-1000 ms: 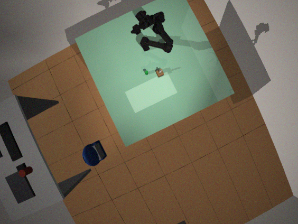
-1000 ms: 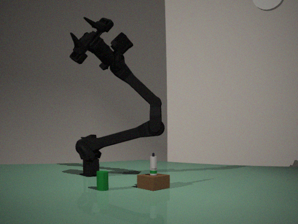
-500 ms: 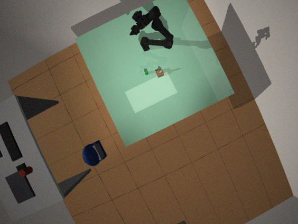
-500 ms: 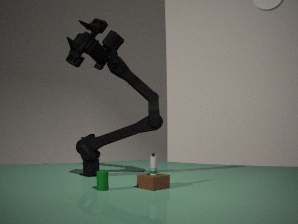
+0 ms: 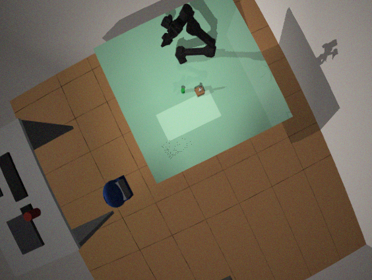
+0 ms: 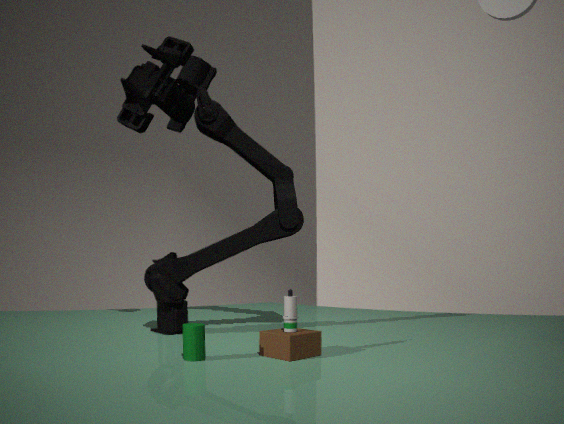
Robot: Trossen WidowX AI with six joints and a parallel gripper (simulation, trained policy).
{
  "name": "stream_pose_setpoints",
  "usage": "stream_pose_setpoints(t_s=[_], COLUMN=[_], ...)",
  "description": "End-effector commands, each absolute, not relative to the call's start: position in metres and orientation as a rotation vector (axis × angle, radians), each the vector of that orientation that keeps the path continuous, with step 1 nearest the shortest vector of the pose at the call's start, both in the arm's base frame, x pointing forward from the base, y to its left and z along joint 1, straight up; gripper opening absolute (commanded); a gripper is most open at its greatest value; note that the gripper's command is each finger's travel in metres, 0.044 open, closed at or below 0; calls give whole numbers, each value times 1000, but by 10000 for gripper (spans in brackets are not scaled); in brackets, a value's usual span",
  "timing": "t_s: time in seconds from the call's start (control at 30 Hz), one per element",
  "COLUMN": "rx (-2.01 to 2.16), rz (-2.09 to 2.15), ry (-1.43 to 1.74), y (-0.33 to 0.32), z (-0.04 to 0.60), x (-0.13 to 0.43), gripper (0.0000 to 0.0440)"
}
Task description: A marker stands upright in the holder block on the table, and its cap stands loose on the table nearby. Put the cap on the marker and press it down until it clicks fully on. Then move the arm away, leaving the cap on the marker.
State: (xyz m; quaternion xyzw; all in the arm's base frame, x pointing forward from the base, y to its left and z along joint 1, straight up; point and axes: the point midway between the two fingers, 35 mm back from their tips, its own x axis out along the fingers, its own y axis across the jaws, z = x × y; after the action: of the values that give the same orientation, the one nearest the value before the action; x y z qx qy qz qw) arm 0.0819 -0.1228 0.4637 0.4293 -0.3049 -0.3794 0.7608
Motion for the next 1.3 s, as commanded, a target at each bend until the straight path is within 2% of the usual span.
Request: stream_pose_setpoints(t_s=[0.0, 1.27], rx=[962, 1206], rz=[-814, -655], ry=[-634, -336], y=[-127, -172], z=[460, 418], x=[81, 94], gripper=[322, 321])
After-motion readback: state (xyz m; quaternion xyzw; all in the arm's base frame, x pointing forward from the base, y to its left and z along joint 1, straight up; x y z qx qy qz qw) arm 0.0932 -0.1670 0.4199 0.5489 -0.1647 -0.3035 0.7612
